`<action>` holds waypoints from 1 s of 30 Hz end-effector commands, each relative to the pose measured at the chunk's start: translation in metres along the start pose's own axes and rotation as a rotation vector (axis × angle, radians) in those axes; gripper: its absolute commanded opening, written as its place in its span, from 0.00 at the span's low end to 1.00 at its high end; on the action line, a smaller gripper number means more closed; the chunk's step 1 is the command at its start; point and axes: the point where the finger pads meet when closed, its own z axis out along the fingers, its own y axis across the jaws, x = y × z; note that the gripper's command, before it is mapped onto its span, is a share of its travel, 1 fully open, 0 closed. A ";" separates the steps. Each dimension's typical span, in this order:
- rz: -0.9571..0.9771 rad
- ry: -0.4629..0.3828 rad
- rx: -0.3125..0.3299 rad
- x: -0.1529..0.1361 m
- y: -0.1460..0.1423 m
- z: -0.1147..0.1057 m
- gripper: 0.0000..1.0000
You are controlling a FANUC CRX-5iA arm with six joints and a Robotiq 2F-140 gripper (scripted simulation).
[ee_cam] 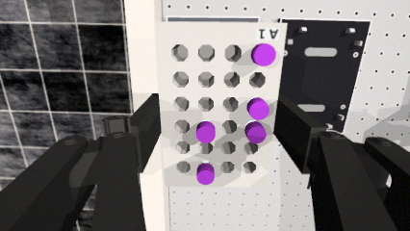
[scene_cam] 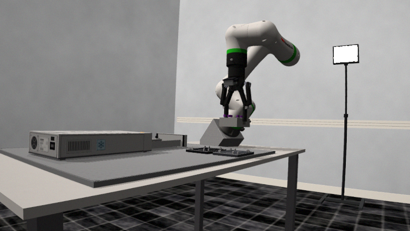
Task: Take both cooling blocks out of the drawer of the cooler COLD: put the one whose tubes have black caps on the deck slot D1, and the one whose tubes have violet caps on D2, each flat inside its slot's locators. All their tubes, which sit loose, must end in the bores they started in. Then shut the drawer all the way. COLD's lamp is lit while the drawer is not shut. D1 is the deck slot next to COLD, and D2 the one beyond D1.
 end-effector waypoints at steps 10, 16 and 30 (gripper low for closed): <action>0.000 0.002 -0.001 0.000 0.000 -0.001 0.10; 0.000 0.002 -0.001 0.000 0.000 -0.001 0.10; 0.000 0.002 -0.001 0.001 0.000 0.048 0.10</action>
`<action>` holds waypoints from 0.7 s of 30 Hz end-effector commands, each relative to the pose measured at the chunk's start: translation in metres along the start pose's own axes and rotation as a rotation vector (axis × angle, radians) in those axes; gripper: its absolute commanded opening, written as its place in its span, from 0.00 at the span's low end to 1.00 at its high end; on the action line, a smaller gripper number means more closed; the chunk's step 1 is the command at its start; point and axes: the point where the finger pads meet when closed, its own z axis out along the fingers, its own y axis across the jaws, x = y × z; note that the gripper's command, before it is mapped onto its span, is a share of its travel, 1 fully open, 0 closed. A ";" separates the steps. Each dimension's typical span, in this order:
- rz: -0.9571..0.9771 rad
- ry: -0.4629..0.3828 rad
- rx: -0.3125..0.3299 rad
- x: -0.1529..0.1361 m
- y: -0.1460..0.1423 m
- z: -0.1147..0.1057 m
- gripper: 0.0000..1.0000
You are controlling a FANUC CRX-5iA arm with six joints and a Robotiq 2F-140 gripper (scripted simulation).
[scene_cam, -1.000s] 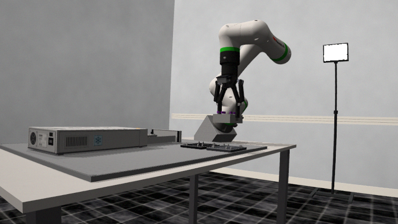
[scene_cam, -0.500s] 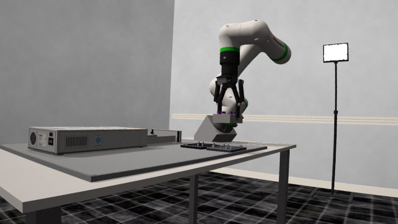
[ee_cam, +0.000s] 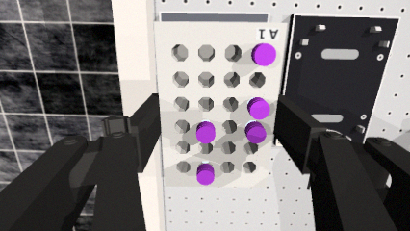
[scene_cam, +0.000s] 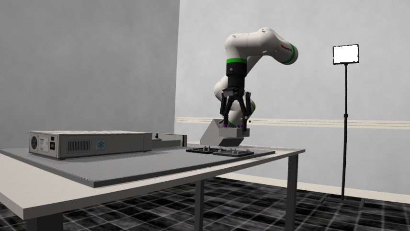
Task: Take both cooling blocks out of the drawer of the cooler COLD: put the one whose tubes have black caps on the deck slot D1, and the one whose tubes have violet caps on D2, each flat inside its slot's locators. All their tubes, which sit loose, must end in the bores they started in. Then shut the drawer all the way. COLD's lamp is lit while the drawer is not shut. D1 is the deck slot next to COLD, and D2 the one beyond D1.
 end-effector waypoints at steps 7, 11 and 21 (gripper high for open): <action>0.000 0.002 -0.001 0.001 0.000 0.015 0.10; 0.000 0.002 -0.001 0.001 0.000 0.022 0.10; 0.000 0.002 -0.001 0.001 0.000 0.032 0.10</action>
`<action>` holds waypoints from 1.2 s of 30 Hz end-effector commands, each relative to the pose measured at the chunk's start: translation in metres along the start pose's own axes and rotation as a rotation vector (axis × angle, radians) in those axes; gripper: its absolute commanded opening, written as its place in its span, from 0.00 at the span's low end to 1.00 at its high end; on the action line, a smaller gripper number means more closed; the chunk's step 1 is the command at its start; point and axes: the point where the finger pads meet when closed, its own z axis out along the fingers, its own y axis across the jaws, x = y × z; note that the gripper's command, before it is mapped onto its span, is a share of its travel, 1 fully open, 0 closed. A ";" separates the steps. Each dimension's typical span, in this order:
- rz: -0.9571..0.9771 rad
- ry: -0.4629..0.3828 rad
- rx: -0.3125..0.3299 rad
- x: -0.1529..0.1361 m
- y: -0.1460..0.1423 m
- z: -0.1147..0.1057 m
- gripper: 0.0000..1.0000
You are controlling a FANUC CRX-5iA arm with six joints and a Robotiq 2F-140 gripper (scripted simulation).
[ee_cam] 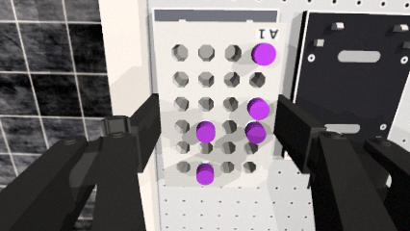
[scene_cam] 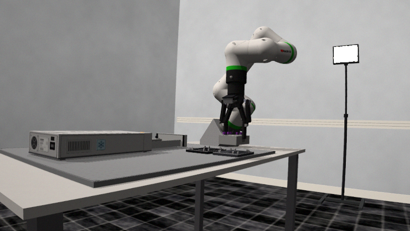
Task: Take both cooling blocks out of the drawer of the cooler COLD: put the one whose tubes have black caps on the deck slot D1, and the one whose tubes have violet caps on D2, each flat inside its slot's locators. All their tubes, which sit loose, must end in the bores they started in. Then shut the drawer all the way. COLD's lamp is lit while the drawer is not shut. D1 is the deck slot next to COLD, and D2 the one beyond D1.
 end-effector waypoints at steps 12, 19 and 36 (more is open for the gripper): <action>-0.001 0.002 -0.001 0.001 0.000 0.007 0.10; -0.001 0.002 -0.001 0.001 0.000 0.010 0.10; -0.001 0.002 -0.001 0.001 0.000 0.001 0.10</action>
